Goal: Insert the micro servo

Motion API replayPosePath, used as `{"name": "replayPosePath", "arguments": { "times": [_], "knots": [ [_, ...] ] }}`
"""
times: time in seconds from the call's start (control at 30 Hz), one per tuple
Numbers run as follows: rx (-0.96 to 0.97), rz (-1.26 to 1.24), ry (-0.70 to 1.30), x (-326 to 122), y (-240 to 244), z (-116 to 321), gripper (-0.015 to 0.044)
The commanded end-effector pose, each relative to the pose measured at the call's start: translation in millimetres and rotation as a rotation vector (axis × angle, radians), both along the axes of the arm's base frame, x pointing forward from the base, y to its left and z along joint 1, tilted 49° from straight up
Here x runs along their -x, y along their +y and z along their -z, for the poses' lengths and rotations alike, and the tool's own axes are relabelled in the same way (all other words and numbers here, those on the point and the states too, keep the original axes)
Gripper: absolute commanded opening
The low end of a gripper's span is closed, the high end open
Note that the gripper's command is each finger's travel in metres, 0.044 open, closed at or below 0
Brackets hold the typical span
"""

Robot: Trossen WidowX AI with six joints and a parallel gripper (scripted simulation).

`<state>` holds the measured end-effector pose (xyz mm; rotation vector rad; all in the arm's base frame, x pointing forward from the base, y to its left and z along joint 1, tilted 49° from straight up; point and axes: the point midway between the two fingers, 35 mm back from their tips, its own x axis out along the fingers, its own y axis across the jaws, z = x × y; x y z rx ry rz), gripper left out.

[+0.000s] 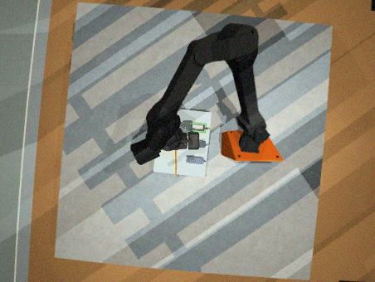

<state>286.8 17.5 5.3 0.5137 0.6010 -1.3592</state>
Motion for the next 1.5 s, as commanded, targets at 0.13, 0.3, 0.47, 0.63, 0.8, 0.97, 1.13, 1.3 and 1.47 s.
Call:
{"name": "replayPosePath", "arguments": {
  "times": [0.13, 0.3, 0.47, 0.63, 0.8, 0.97, 1.13, 1.3, 1.47],
  "knots": [
    [0.005, -0.005, -0.003, 0.7, -25.8, -31.2, 0.0000],
    [0.006, -0.005, -0.003, 1.1, -42.8, -50.2, 0.0000],
    [0.008, -0.009, 0.001, 1.3, -47.7, -55.6, 0.0000],
    [0.020, -0.083, 0.084, 1.3, -47.7, -55.6, 0.0000],
    [0.038, -0.198, 0.213, 1.3, -47.7, -55.6, 0.0000],
    [0.057, -0.313, 0.342, 1.3, -47.7, -55.6, 0.0000],
    [0.076, -0.429, 0.471, 1.3, -47.7, -55.6, 0.0000],
    [0.095, -0.544, 0.600, 1.3, -47.7, -55.6, 0.0000],
    [0.113, -0.659, 0.729, 1.3, -47.6, -55.6, 0.0000]
  ]
}}
